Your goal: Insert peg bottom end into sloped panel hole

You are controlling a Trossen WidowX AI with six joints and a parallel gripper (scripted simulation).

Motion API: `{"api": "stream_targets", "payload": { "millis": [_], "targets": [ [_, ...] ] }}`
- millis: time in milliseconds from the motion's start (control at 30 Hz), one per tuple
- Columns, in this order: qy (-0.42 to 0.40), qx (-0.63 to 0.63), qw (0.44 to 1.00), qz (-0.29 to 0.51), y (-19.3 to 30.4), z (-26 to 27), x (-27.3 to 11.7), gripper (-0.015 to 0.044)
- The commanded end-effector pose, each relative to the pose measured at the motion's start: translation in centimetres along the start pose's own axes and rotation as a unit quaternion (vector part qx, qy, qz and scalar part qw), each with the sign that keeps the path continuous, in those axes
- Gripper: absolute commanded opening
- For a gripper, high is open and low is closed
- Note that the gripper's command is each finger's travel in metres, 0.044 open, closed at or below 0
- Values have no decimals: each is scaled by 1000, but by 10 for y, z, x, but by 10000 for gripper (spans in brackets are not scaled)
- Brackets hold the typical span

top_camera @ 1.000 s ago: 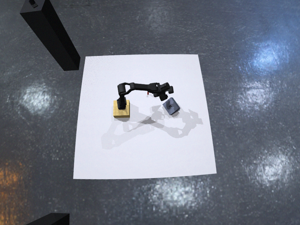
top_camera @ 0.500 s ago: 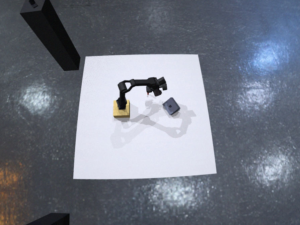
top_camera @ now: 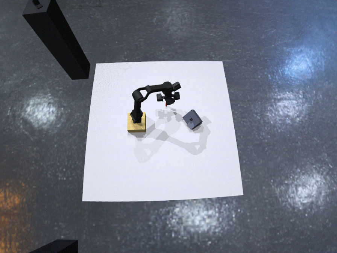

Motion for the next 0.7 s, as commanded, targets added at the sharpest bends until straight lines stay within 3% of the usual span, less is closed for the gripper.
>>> {"api": "stream_targets", "payload": {
  "millis": [0,667],
  "targets": [
    [17,0,1000,-24,1,-12,3,440],
    [17,0,1000,-25,1,-12,27,440]
  ]
}}
Point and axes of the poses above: the point midway between the two fingers, 35 mm back from their tips, its own x axis out along the fingers, its own z axis across the jaws, y = z × x, the point moved 5 cm from there along -x, back along the fingers, and after that the axes turned 14 degrees about x, right-handed, at the moved point
